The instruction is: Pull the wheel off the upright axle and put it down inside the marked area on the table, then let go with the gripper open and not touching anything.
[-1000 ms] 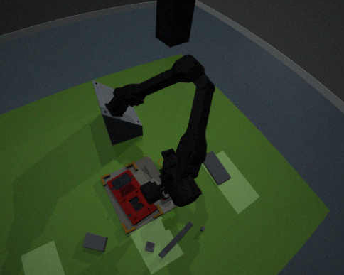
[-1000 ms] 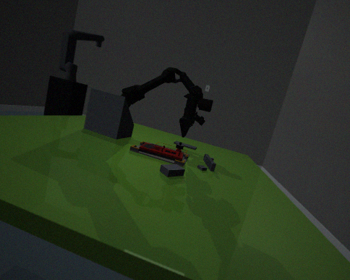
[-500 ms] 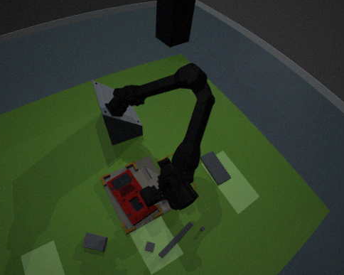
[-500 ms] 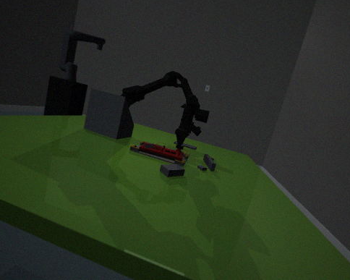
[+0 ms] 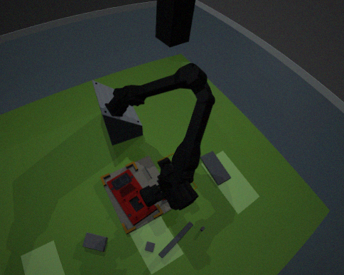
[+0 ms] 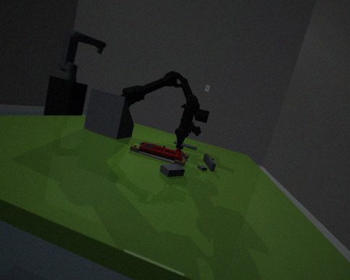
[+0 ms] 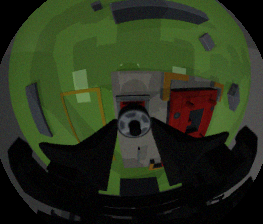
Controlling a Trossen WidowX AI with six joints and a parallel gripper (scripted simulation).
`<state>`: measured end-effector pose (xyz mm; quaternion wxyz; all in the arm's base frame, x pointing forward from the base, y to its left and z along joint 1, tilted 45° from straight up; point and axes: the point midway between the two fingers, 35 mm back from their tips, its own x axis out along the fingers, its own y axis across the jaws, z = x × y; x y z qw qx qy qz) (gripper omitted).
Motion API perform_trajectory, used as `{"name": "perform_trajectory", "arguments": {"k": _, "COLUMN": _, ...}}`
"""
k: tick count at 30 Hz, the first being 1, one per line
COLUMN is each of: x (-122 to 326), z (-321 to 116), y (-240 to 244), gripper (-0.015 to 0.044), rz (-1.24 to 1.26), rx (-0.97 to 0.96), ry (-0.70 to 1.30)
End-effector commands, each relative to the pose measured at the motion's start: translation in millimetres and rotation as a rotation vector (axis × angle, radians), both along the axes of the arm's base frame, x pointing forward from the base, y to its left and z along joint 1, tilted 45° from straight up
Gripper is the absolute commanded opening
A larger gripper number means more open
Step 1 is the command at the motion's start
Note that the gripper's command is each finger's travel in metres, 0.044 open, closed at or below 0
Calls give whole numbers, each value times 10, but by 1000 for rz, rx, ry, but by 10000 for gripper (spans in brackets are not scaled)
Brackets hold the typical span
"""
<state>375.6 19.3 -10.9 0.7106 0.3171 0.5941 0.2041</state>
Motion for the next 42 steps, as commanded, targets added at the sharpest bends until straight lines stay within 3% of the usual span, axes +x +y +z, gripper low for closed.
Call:
{"name": "perform_trajectory", "arguments": {"k": 1, "x": 0, "z": 16, "y": -10, "gripper": 0, "rz": 2, "rx": 0, "ry": -4}}
{"name": "perform_trajectory", "arguments": {"k": 42, "x": -24, "z": 109, "y": -105, "gripper": 0, "rz": -1, "rx": 0, "ry": -3}}
